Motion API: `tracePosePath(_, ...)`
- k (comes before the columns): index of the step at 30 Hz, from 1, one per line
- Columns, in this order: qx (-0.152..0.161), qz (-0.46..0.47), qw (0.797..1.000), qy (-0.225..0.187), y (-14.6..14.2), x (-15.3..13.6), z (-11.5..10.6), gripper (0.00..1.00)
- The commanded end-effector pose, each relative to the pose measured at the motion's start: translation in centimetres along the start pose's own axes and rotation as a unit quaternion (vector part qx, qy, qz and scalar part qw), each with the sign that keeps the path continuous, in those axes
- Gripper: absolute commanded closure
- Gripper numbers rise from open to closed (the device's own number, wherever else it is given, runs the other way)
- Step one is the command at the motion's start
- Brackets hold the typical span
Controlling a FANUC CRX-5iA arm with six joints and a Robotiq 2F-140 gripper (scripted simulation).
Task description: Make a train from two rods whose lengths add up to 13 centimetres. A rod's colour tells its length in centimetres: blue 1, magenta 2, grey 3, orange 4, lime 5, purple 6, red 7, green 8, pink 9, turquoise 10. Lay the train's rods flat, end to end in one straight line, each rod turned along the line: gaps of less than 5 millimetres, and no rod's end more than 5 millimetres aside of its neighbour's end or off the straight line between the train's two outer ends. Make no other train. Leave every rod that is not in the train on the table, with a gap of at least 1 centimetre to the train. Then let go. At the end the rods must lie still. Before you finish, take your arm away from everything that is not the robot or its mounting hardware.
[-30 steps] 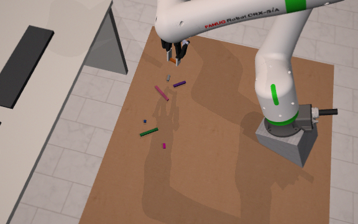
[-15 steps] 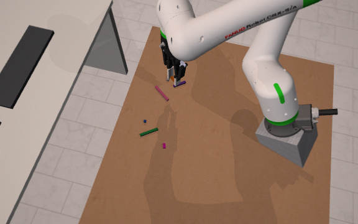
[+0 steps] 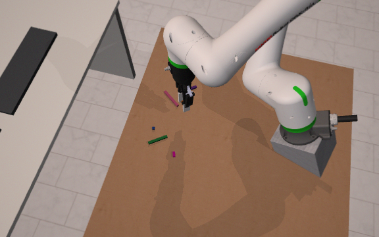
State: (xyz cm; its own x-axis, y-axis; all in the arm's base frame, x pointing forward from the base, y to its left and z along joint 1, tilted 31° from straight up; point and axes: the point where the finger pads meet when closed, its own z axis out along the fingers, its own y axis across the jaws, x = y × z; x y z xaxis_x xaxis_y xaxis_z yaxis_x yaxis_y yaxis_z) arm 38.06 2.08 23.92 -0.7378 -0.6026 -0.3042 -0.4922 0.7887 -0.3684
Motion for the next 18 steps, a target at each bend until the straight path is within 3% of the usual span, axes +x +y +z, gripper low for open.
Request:
tracePosePath(1, 0.034, 0.073, 0.997, 0.005, 3.9, -1.5, 0.3, 0.77)
tracePosePath(9, 0.034, 0.151, 0.988, 0.003, 8.4, -3.3, 0.6, 0.77)
tracePosePath(18, 0.034, 0.161, 0.986, 0.002, 9.0, -3.5, 0.6, 0.77)
